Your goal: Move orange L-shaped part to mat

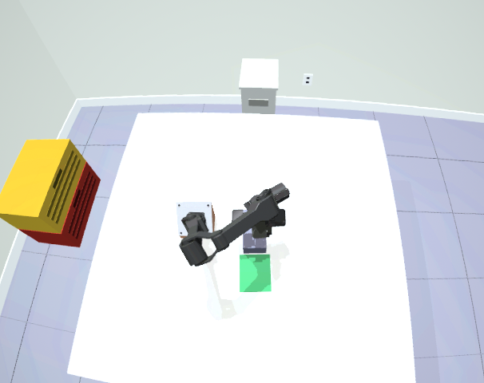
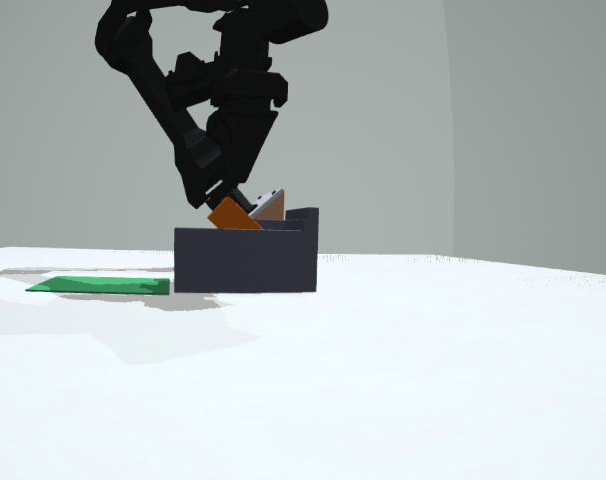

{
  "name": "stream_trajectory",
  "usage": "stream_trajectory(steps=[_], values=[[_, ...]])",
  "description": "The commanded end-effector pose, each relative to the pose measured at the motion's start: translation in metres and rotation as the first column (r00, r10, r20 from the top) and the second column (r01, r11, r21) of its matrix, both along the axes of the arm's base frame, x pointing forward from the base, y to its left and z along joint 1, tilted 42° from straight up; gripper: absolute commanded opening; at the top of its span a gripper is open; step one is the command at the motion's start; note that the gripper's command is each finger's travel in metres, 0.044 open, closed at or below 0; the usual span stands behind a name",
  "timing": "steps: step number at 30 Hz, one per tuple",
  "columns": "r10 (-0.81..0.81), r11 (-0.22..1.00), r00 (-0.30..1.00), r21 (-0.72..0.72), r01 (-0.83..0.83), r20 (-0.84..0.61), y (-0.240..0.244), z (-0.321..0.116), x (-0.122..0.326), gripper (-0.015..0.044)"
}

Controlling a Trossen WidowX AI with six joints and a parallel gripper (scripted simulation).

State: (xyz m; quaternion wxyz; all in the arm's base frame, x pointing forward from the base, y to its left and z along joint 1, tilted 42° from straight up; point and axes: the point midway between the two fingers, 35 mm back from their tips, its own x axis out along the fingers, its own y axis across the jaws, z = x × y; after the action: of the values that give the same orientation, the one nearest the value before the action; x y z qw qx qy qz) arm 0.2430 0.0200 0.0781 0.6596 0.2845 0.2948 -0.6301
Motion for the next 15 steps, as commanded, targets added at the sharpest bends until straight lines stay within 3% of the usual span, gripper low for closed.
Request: stream_trajectory(steps=[1, 15], values=[[0.003, 1.000, 1.000, -0.003, -0.003, -0.003, -0.005, -0.005, 0.000, 0.0280], [0.003, 1.000, 1.000, -0.004, -0.003, -0.003, -0.020, -0.022, 0.001, 0.0280]])
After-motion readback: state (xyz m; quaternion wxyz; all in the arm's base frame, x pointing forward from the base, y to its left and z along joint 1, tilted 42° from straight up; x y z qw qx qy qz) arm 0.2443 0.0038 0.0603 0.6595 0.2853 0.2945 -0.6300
